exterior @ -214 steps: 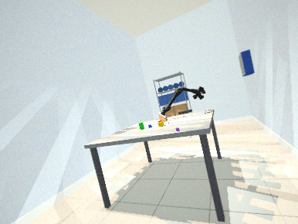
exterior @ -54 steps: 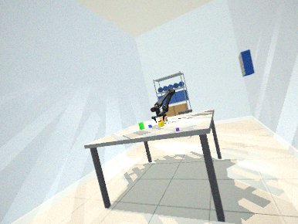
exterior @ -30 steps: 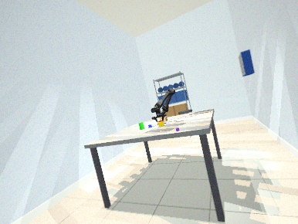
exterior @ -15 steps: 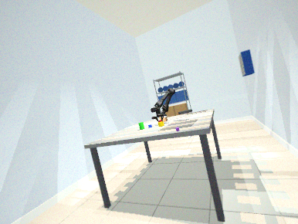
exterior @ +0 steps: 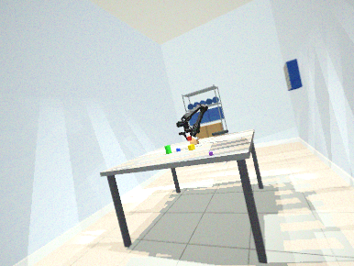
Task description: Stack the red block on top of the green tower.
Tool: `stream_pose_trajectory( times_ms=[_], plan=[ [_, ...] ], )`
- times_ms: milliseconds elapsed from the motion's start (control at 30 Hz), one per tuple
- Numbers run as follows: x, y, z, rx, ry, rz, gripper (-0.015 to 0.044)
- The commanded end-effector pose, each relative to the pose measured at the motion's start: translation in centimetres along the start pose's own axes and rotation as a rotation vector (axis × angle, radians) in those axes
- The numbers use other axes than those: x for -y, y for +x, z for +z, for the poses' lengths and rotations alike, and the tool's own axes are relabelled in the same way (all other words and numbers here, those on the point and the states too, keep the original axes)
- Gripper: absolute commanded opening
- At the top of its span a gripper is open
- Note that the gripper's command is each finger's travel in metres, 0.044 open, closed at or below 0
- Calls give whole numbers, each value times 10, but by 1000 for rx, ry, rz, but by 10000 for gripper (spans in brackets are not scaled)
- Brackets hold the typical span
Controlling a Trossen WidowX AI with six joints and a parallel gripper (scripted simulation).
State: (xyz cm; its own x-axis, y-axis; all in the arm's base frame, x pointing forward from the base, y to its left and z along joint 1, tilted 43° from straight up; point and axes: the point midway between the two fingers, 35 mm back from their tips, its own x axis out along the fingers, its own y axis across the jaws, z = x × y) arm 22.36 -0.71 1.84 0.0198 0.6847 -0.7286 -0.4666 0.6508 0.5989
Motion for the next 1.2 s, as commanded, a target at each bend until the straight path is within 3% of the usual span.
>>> stream_pose_trajectory(
  times_ms=[0,167,533,1167],
  plan=[
    [1,-23,0,1,-4,-9,0],
    [1,-44,0,1,-4,-9,0],
    [4,-45,2,1,0,-12,0],
    [72,-65,30,1,21,-33,0]
  ],
)
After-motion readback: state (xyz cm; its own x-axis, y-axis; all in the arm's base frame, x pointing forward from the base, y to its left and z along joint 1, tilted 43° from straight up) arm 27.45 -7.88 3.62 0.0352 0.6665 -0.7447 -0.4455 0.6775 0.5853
